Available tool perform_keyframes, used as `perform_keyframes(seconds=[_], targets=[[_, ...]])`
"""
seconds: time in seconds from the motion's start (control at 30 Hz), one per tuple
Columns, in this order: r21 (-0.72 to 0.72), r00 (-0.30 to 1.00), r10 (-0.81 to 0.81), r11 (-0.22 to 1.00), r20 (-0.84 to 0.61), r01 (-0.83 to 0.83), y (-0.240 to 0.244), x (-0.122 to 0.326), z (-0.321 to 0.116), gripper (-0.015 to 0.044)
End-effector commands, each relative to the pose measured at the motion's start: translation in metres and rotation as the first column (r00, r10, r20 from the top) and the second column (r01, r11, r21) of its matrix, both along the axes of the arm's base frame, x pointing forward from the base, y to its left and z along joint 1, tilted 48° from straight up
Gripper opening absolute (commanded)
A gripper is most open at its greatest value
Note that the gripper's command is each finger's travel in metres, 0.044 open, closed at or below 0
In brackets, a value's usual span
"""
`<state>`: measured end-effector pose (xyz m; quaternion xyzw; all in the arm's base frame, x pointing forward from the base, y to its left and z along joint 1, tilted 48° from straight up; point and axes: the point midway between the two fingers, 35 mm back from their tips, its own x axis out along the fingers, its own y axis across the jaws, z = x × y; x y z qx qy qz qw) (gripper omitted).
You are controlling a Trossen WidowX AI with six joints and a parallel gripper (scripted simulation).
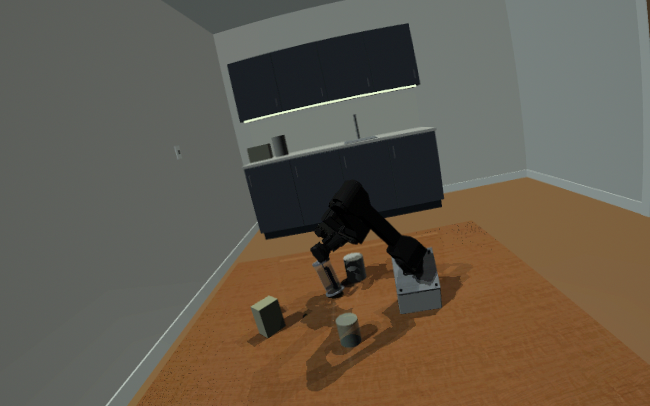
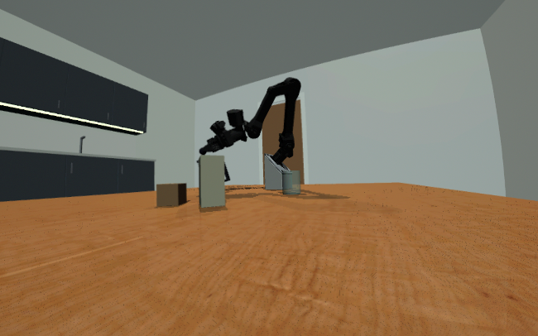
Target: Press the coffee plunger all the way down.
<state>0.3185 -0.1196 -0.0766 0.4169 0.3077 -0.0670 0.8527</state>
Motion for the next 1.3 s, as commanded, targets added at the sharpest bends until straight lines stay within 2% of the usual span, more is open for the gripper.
perform_keyframes(seconds=[0.0,0.3,0.7,0.73,0.97,1.27], targets=[[0.014,1.000,0.006,1.000,-0.011,-0.006,0.004,0.000,-0.004,0.0116],[0.000,1.000,0.000,1.000,0.000,0.000,0.000,0.000,0.000,0.0116],[0.000,1.000,0.000,1.000,0.000,0.000,0.000,0.000,0.000,0.0431],[0.000,1.000,0.000,1.000,0.000,0.000,0.000,0.000,0.000,0.0440],[0.002,1.000,-0.006,1.000,-0.003,0.006,-0.011,-0.004,0.012,0.0440],[0.011,1.000,0.015,1.000,-0.008,-0.015,-0.036,-0.044,0.071,0.0440]])
